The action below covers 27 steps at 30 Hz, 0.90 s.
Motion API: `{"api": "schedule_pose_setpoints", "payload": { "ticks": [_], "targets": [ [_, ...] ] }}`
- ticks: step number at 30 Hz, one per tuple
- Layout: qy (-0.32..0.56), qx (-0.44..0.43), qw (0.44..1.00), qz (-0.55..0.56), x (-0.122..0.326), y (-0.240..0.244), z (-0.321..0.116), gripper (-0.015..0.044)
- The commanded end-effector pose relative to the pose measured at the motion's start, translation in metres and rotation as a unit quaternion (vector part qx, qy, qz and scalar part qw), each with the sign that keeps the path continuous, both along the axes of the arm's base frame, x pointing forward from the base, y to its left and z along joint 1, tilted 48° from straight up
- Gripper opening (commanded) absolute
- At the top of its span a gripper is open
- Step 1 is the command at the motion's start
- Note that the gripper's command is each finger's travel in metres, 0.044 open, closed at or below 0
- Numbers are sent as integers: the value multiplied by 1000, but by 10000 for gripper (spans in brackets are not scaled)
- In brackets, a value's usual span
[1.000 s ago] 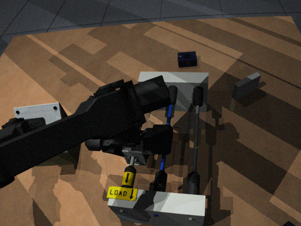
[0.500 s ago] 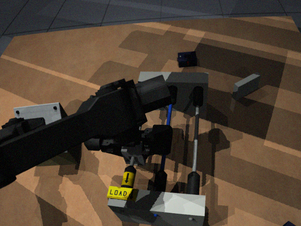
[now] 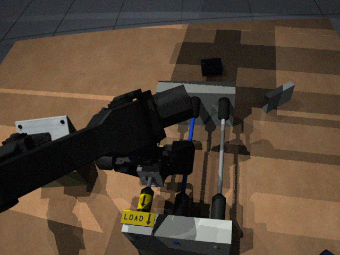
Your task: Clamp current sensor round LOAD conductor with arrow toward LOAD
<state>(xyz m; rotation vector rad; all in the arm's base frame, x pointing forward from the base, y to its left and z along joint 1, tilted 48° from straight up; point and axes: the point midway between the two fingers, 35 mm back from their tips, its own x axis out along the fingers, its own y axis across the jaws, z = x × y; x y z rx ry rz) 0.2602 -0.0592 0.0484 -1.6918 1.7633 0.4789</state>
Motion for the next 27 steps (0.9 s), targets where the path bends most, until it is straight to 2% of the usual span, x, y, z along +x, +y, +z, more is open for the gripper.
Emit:
{"api": "schedule_pose_setpoints", "payload": {
  "ticks": [1,5,15,27],
  "targets": [
    [0,0,1000,0,1,0,0,0],
    [0,0,1000,0,1,-4,-3,0],
    [-1,1,1000,0,1,-1,-1,254],
    [-1,1,1000,0,1,-1,-1,254]
  ]
}}
